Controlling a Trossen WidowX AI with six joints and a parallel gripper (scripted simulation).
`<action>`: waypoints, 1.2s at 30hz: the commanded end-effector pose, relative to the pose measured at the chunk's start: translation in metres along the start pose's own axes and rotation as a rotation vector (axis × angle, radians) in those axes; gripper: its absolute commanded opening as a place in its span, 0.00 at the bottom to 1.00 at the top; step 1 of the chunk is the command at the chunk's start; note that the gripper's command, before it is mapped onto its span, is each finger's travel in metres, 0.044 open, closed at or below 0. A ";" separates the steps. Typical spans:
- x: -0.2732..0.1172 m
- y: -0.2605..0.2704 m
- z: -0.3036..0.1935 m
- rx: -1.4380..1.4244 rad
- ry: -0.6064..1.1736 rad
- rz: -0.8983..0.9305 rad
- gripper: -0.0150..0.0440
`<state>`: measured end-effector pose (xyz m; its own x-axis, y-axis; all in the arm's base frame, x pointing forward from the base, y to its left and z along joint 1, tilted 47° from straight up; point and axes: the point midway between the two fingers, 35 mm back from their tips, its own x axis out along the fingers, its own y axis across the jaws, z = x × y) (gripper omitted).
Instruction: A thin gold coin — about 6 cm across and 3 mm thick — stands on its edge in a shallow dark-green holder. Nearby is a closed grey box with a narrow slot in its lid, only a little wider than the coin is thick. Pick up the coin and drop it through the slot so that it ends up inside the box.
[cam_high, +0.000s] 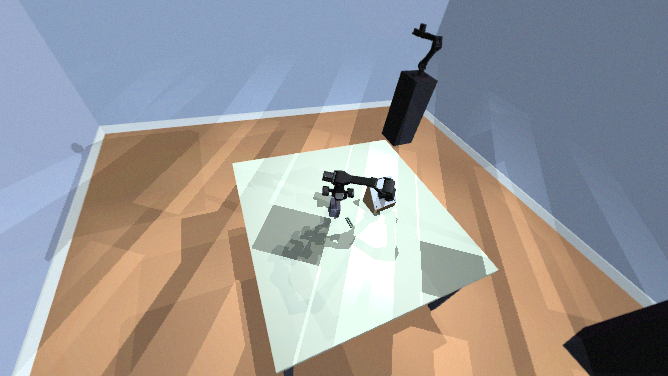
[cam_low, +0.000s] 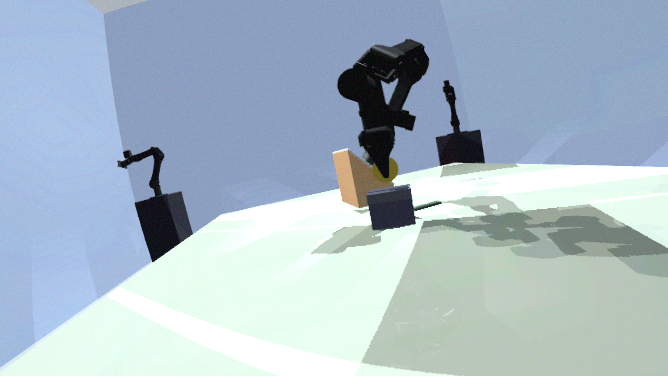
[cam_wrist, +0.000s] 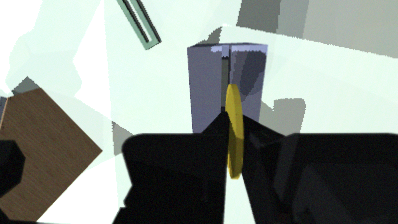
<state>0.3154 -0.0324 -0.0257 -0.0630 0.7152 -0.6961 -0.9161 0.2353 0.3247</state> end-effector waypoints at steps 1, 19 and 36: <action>0.003 0.001 0.000 0.008 -0.004 0.003 0.25; 0.012 0.001 0.000 0.007 -0.004 0.003 0.25; 0.013 0.000 0.000 0.001 -0.001 0.001 0.53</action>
<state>0.3141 -0.0231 -0.0345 -0.0630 0.7160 -0.6952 -0.9153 0.2363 0.3262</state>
